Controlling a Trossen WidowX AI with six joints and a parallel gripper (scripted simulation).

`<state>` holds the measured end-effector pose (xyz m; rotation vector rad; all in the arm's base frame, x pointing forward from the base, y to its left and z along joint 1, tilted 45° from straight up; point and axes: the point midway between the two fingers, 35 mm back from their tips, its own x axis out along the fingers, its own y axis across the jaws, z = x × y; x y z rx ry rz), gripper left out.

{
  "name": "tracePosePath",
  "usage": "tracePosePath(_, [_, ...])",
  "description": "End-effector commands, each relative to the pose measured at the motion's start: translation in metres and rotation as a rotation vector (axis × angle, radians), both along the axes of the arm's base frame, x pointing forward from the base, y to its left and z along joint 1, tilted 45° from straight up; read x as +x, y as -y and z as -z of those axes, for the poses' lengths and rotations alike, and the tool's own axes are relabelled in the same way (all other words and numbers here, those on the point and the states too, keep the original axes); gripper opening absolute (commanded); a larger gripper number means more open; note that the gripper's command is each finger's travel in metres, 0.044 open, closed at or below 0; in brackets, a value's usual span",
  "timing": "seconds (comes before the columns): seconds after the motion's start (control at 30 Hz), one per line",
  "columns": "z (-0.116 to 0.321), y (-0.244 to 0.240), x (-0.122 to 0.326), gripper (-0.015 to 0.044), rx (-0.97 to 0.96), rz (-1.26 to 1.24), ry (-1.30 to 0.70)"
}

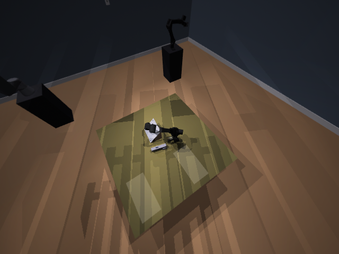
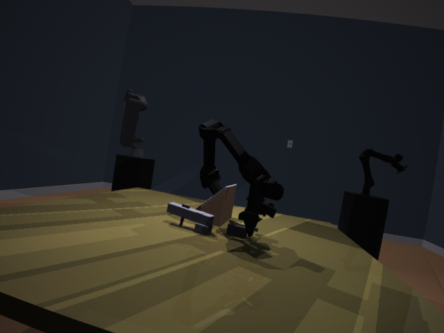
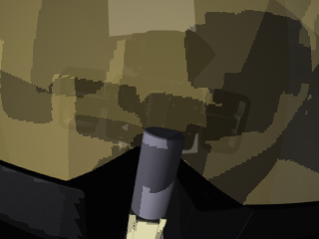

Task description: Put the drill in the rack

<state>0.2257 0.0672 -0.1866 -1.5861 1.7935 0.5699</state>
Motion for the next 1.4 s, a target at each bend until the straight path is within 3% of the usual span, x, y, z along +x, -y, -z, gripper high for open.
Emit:
tracePosePath(0.0, [0.001, 0.008, -0.001, 0.0, -0.015, 0.007, -0.007])
tracePosePath(0.1, [0.001, 0.008, -0.001, 0.0, -0.015, 0.007, -0.007])
tracePosePath(0.67, [0.0, 0.0, 0.0, 0.044, 0.0, 0.0, 0.0])
tracePosePath(1.37, [-0.057, -0.057, 0.005, 0.044, -0.011, 0.007, -0.008])
